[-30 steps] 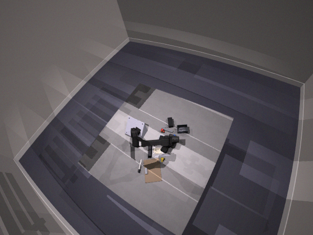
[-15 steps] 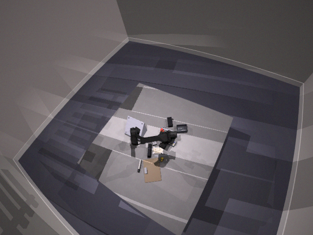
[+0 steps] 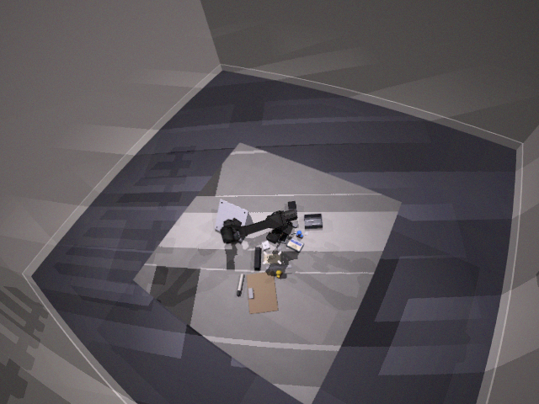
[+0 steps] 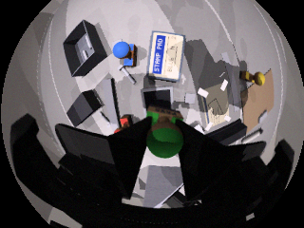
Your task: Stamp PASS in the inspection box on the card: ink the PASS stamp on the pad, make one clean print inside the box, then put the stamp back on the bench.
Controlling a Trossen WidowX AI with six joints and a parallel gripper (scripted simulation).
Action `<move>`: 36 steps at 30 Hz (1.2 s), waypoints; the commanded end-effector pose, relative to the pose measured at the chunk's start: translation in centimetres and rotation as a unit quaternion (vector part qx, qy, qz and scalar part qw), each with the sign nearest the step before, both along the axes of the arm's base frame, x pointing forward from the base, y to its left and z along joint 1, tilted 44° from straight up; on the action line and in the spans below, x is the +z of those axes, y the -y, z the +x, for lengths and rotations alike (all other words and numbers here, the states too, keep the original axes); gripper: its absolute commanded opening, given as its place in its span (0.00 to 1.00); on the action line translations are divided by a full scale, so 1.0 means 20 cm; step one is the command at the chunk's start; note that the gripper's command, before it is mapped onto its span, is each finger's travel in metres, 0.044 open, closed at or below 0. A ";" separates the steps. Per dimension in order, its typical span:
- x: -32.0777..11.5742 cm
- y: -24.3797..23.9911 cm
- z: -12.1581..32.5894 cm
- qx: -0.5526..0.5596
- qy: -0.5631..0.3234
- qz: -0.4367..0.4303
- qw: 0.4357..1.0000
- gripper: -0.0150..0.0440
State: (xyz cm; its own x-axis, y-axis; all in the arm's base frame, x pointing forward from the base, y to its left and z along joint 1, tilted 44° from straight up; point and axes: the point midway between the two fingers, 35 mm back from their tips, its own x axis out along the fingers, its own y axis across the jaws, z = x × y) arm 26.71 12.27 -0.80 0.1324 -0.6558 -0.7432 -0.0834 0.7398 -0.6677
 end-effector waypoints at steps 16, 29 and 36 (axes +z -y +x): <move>-0.06 0.02 -0.08 -0.003 0.001 0.000 1.000 0.25; -0.09 0.05 -0.07 -0.003 0.001 0.000 1.000 0.25; -0.11 0.07 -0.07 -0.003 0.001 0.000 1.000 0.25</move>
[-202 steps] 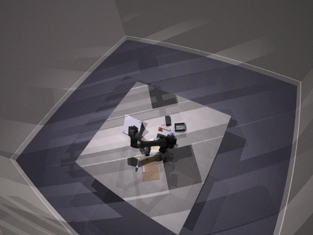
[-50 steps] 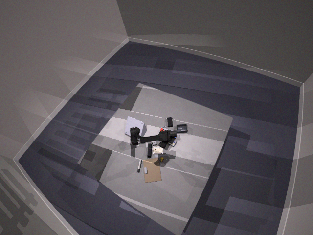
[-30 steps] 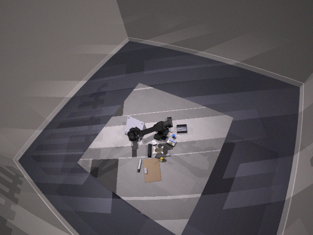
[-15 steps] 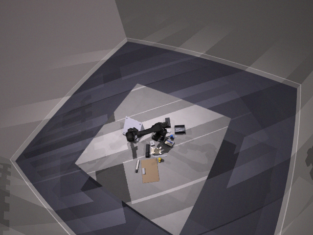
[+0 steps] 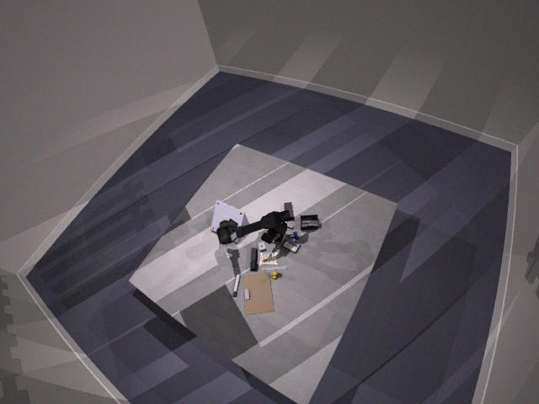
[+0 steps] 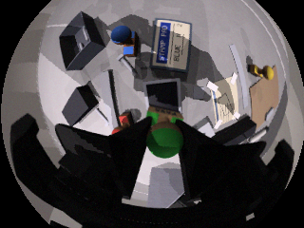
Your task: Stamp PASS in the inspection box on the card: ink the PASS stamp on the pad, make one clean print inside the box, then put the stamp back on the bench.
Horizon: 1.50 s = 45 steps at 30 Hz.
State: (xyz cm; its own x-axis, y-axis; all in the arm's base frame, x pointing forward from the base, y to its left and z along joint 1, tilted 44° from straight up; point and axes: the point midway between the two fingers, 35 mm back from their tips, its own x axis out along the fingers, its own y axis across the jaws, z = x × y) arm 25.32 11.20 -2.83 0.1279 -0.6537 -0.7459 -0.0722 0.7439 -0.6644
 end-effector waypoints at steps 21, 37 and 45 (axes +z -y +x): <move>-0.06 0.06 0.01 0.002 -0.001 -0.003 1.000 0.25; -0.10 0.10 0.01 0.002 -0.001 -0.003 1.000 0.25; -0.11 0.11 0.02 0.002 -0.001 -0.003 1.000 0.25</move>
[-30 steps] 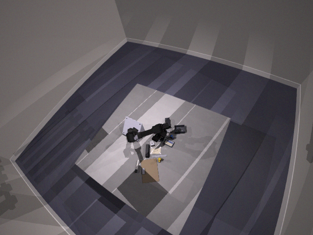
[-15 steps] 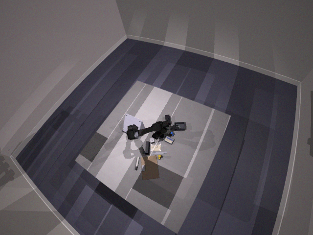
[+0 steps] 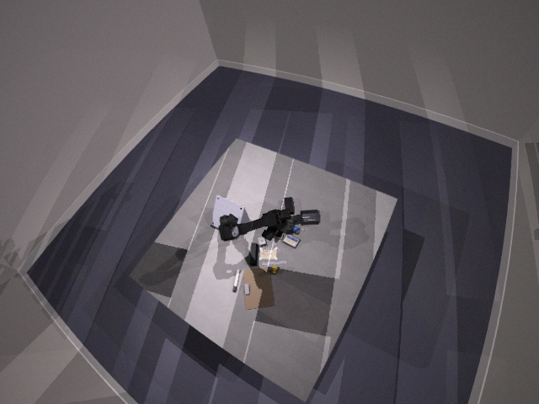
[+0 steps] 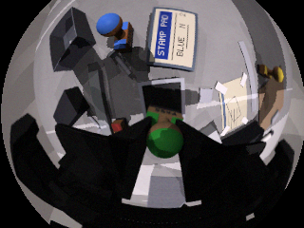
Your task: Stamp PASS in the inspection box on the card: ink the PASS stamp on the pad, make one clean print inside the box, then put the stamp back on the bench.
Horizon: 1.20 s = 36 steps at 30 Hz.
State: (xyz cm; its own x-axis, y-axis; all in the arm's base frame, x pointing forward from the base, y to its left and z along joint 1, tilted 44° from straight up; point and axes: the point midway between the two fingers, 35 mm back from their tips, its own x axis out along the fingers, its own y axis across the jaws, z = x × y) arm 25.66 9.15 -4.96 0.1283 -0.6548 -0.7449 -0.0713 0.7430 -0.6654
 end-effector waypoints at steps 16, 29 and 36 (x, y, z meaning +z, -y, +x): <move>-0.02 0.03 0.00 0.000 0.001 -0.002 1.000 0.25; -0.03 0.04 0.00 0.000 0.001 -0.002 1.000 0.25; -0.03 0.04 0.00 0.000 0.001 -0.002 1.000 0.25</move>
